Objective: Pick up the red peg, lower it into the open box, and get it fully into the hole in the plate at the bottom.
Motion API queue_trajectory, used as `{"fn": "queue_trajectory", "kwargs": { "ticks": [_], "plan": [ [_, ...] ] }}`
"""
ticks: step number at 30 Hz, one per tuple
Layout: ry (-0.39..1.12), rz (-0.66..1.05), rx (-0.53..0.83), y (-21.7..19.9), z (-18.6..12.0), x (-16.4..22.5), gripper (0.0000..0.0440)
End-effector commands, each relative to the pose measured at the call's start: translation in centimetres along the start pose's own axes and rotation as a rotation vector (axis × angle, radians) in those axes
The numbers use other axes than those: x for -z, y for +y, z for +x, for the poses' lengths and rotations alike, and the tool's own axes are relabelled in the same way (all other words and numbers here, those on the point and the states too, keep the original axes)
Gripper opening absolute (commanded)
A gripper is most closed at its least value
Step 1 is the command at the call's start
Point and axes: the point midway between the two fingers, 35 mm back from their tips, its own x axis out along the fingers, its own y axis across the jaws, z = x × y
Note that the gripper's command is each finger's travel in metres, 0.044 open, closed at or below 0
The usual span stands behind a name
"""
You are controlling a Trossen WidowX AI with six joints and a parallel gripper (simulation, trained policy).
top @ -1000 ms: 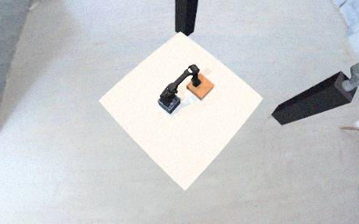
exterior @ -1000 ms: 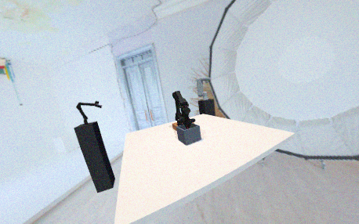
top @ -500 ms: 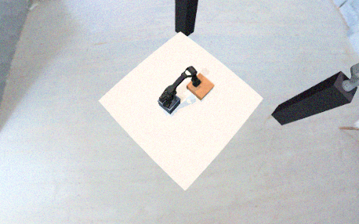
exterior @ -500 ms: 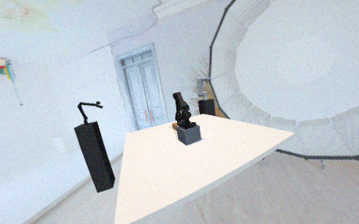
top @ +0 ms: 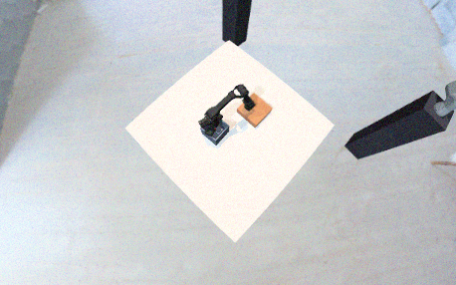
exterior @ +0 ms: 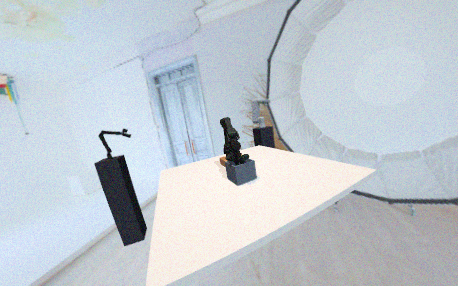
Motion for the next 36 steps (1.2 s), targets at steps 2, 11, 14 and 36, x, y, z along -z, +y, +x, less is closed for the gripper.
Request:
{"fn": "queue_trajectory", "kwargs": {
  "ticks": [2,11,14,36],
  "plan": [
    [0.050,0.015,-0.031,0.4,-1.0,-0.2,0.0196],
    [0.111,0.035,-0.104,1.5,-3.2,-0.8,0.0221],
    [0.126,0.039,-0.130,1.8,-4.0,-1.0,0.0227],
    [0.161,-0.017,-0.294,4.3,-7.6,-3.6,0.0166]
  ]
}}
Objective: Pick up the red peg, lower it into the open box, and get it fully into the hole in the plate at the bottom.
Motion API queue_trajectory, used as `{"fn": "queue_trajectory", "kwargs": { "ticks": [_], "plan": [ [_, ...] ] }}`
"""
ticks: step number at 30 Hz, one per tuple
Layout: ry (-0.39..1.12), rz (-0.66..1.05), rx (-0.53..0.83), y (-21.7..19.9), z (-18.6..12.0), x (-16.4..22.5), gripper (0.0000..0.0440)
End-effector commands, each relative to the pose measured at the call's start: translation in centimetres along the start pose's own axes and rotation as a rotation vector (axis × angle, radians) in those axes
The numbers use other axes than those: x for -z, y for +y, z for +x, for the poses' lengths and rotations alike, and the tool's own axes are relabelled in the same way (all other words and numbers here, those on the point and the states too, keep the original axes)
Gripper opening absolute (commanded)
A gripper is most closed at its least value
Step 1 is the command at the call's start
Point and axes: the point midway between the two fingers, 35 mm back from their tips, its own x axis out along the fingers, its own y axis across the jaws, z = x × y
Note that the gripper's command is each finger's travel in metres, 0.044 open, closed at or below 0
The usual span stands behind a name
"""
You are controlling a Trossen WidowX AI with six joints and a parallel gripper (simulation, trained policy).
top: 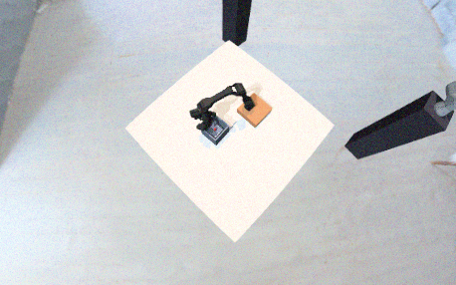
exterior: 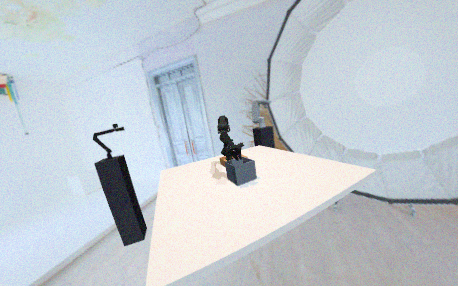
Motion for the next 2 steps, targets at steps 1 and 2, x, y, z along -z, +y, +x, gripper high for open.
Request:
{"fn": "queue_trajectory", "kwargs": {
  "ticks": [1,2],
  "plan": [
    [0.012,-0.019,-0.027,0.54,-0.13,-0.52,0.0166],
    [0.013,-0.025,-0.033,0.69,-0.14,-0.68,0.0165]
  ]
}}
